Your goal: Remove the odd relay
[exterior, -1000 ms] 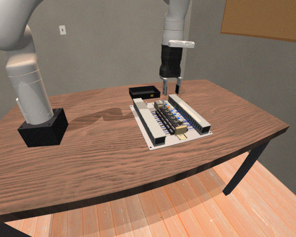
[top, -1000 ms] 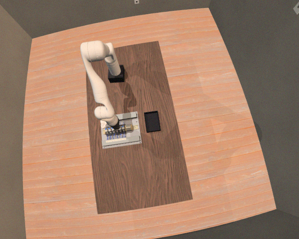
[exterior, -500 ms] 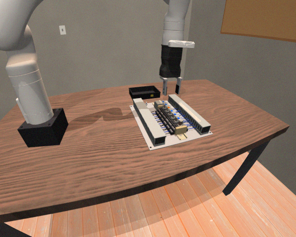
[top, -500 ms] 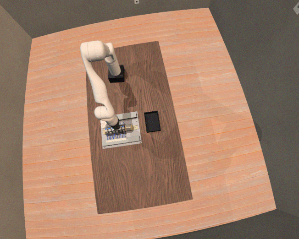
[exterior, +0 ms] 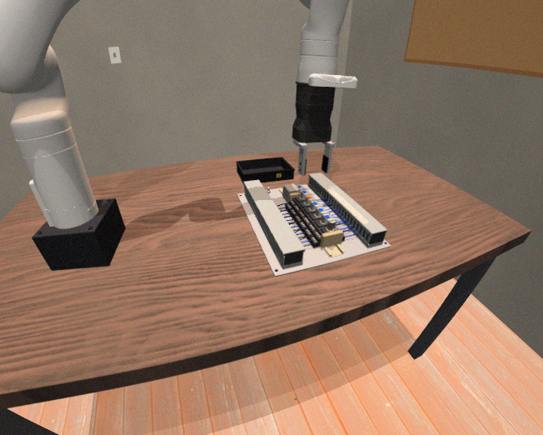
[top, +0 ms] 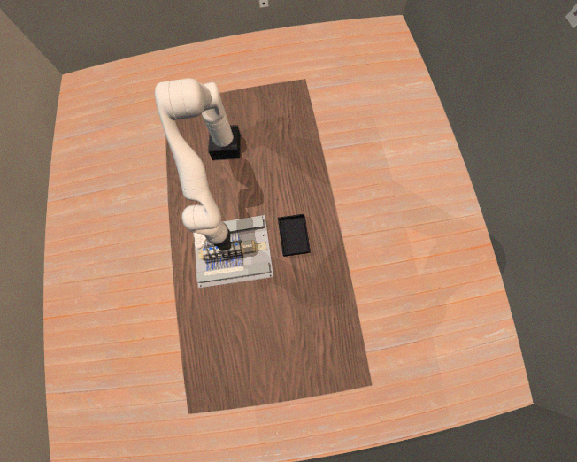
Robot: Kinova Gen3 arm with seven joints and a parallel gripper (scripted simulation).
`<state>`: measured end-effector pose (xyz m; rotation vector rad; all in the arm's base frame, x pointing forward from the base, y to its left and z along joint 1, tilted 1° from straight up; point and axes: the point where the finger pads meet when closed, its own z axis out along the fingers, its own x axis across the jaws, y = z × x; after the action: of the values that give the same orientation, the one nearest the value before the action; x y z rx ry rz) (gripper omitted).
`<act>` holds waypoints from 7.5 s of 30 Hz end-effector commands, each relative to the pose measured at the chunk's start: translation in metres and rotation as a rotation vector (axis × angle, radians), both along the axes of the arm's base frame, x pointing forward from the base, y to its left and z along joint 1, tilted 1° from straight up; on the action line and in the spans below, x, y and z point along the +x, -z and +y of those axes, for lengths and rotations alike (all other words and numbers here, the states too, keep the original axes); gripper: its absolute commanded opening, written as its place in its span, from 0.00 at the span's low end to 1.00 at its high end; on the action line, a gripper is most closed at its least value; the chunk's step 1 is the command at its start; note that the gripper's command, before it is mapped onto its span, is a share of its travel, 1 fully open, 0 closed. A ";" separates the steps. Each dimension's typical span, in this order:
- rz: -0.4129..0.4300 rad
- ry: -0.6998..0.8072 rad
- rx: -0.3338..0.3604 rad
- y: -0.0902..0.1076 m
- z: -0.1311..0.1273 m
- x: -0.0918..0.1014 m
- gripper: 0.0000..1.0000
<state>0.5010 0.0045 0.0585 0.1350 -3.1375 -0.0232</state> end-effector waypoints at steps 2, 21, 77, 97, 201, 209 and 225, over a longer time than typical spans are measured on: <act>-0.002 0.000 0.000 -0.001 0.000 0.001 0.98; -0.002 0.000 0.000 -0.002 0.066 -0.005 0.98; -0.002 0.000 0.000 -0.002 0.081 -0.006 0.98; -0.002 0.000 0.000 0.005 0.008 0.000 0.98; -0.002 0.000 0.000 0.050 -0.006 0.002 0.98; -0.002 0.000 0.000 0.050 -0.006 0.002 0.98; -0.002 0.000 0.000 0.061 -0.006 0.002 0.98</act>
<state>0.5024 -0.0017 -0.0013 0.1350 -3.1375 -0.0233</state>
